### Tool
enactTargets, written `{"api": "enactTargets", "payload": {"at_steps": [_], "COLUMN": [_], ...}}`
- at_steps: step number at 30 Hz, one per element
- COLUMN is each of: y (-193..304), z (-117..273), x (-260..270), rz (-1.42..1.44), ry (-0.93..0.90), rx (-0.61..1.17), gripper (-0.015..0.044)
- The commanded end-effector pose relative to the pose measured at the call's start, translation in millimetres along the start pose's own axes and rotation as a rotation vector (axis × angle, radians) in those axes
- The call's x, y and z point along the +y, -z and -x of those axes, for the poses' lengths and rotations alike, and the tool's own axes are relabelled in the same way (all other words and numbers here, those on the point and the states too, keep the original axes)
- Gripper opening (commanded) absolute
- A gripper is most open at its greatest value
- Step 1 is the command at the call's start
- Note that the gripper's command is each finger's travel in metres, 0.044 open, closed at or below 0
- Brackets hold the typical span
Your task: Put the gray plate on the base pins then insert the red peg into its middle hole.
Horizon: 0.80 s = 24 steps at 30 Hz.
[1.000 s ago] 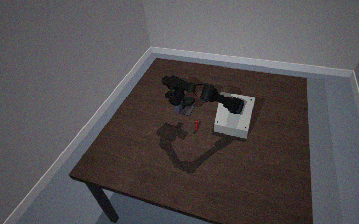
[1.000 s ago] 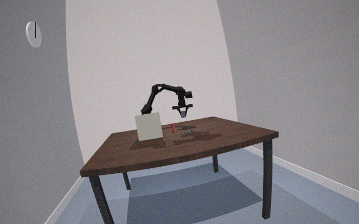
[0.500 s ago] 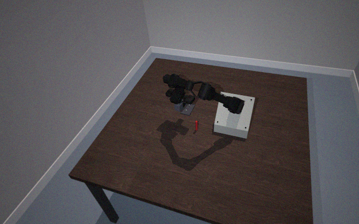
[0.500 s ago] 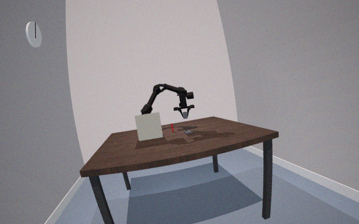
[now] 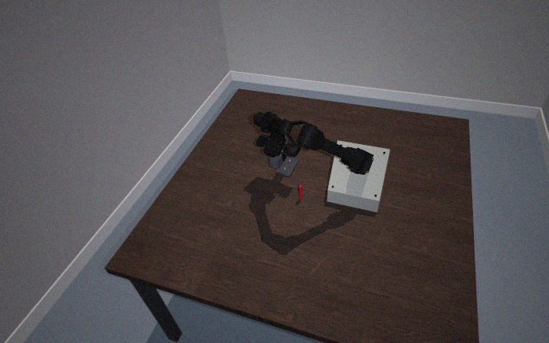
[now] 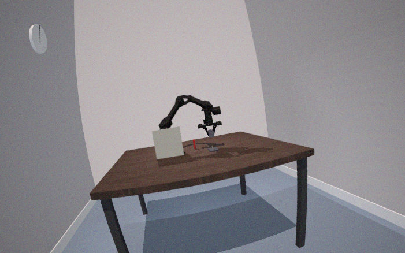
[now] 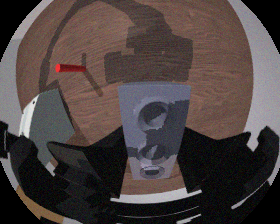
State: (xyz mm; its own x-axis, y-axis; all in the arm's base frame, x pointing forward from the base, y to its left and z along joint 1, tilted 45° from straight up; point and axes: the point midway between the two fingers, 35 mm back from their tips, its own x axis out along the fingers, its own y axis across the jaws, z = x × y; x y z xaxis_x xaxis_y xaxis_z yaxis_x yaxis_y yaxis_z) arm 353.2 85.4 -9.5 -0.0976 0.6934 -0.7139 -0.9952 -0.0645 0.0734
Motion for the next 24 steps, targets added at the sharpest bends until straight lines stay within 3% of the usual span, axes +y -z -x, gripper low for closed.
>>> {"api": "enactTargets", "payload": {"at_steps": [1,24], "y": [14,66], "z": [-8,-41], "x": [1,3], "rz": [0.008,0.078], "ry": [-0.006,-0.006], "rx": [0.003,0.002], "gripper": [0.0,0.0]}}
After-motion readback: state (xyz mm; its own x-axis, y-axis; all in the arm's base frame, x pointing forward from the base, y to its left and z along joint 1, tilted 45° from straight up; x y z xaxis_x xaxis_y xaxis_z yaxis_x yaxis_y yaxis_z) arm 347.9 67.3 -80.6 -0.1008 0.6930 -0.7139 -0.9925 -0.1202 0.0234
